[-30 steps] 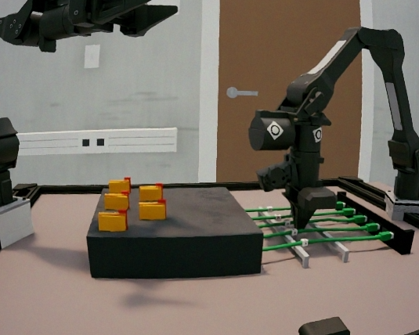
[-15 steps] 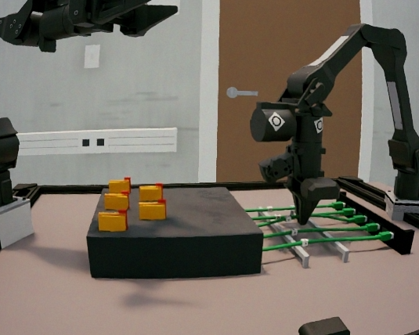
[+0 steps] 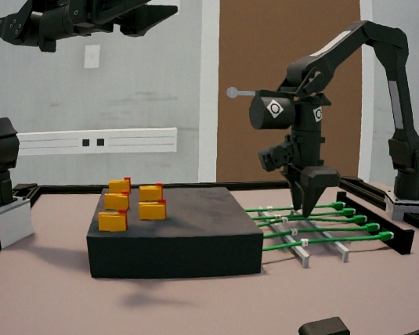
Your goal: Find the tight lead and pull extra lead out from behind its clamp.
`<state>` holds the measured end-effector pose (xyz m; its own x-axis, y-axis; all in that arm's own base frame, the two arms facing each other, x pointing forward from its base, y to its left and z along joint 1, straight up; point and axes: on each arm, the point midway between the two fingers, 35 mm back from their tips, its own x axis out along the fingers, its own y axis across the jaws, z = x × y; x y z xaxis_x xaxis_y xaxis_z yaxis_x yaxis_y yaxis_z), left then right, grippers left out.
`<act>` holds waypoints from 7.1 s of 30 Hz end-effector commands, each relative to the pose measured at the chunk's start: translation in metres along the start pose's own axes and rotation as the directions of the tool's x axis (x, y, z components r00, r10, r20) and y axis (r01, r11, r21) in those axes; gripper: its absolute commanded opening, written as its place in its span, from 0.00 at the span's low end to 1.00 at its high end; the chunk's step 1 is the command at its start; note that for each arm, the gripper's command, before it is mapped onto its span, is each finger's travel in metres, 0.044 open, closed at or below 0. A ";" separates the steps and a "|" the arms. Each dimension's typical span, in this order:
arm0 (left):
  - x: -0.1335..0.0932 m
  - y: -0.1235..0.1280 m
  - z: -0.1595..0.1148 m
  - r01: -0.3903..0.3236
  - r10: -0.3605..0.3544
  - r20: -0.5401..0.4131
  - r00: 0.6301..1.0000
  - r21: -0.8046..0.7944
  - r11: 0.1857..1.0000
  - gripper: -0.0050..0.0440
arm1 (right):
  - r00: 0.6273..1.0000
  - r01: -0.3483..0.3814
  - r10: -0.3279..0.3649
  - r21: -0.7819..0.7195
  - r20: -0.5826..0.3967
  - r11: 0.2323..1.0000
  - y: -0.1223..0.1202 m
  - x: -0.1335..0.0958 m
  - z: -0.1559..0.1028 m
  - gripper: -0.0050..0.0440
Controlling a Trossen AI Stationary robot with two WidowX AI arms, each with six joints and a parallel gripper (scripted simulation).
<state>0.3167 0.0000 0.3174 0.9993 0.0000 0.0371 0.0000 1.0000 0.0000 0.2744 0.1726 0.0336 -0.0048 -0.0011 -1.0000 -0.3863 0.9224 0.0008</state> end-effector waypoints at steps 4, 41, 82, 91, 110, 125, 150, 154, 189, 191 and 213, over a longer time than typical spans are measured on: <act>-0.001 0.000 0.006 0.000 0.000 0.014 1.000 0.000 1.000 1.00 | 1.000 0.001 -0.001 0.014 0.005 1.000 -0.048 -0.010 0.004 0.53; -0.001 0.000 0.006 0.000 0.000 0.014 1.000 0.000 1.000 1.00 | 1.000 0.001 -0.001 0.014 0.005 1.000 -0.048 0.040 0.004 0.53; -0.001 0.000 0.006 0.000 0.000 0.014 1.000 0.000 1.000 1.00 | 1.000 0.001 -0.001 0.014 0.005 1.000 -0.048 0.040 0.004 0.53; -0.001 0.000 0.006 0.000 0.000 0.014 1.000 0.000 1.000 1.00 | 1.000 0.002 -0.003 0.021 0.025 1.000 -0.048 0.034 0.008 0.00; -0.001 0.000 0.006 0.000 0.000 0.014 1.000 0.000 1.000 1.00 | 1.000 0.002 -0.003 0.021 0.025 1.000 -0.048 0.014 0.008 0.00; -0.001 0.000 0.006 0.000 0.000 0.014 1.000 0.000 1.000 1.00 | 1.000 0.002 -0.003 0.021 0.015 1.000 -0.048 -0.002 0.006 0.00; -0.001 0.000 0.006 0.000 0.000 0.014 1.000 0.000 1.000 1.00 | 1.000 0.003 -0.003 0.021 -0.005 1.000 -0.048 -0.015 0.002 0.00; -0.001 0.000 0.006 0.000 0.000 0.014 1.000 0.000 1.000 1.00 | 0.999 0.004 -0.004 0.021 -0.037 1.000 -0.048 0.034 -0.005 0.00; -0.001 0.000 0.006 0.000 0.000 0.014 1.000 0.000 1.000 1.00 | 0.999 0.002 -0.002 0.021 0.038 1.000 -0.048 -0.010 0.006 0.53; -0.001 0.000 0.006 0.000 0.000 0.014 1.000 0.000 1.000 1.00 | 0.999 0.002 -0.002 0.021 0.038 1.000 -0.048 -0.010 0.006 0.53; -0.046 0.059 -0.070 -0.174 0.091 -0.589 0.803 -0.085 0.981 0.53 | 1.000 0.002 -0.002 0.021 0.028 1.000 -0.048 -0.006 0.003 0.53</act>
<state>0.2835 0.0428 0.2585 0.9137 0.0977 -0.3945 -0.1395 0.9871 -0.0785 0.2927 0.1280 0.0336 0.0014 -0.0015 -1.0000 -0.3672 0.9301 -0.0019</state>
